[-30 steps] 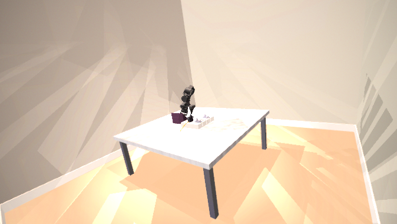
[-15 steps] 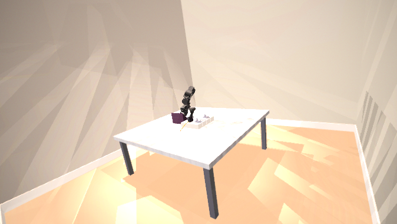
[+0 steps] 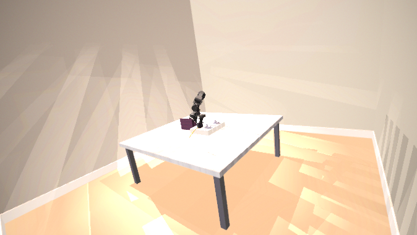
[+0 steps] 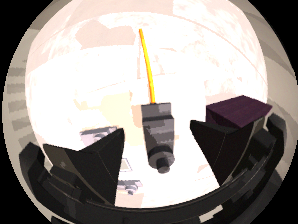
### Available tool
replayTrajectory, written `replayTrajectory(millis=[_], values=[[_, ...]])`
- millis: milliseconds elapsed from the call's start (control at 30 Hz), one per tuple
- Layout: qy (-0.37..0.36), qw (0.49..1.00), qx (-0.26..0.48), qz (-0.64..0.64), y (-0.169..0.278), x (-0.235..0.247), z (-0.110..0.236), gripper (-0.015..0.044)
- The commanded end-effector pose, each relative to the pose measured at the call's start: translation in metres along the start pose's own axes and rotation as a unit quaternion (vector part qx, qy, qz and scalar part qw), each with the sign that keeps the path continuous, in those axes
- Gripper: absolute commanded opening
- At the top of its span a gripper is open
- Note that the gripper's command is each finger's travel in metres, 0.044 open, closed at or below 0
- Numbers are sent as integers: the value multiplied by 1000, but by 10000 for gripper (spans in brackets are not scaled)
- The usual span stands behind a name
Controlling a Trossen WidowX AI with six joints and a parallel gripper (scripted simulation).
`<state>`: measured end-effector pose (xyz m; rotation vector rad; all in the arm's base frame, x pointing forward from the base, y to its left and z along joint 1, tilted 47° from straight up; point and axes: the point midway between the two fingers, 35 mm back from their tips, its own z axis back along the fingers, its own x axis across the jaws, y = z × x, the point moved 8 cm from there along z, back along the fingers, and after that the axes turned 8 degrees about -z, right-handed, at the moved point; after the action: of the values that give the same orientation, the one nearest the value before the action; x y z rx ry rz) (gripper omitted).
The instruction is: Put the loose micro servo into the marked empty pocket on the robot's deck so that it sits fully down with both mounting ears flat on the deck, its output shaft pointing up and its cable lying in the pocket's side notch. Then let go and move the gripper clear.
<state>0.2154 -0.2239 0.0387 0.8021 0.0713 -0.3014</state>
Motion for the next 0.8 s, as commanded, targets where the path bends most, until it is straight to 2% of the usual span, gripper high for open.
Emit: replayTrajectory(millis=[0, 167, 333, 467, 767], values=[[0, 1000, 2, -3, 0, 0, -1, 256], [0, 1000, 2, -3, 0, 0, -1, 125], [0, 1000, 2, -3, 0, 0, -1, 92], [0, 1000, 2, -3, 0, 0, 5, 0], [0, 1000, 2, -4, 6, -5, 29, 0]])
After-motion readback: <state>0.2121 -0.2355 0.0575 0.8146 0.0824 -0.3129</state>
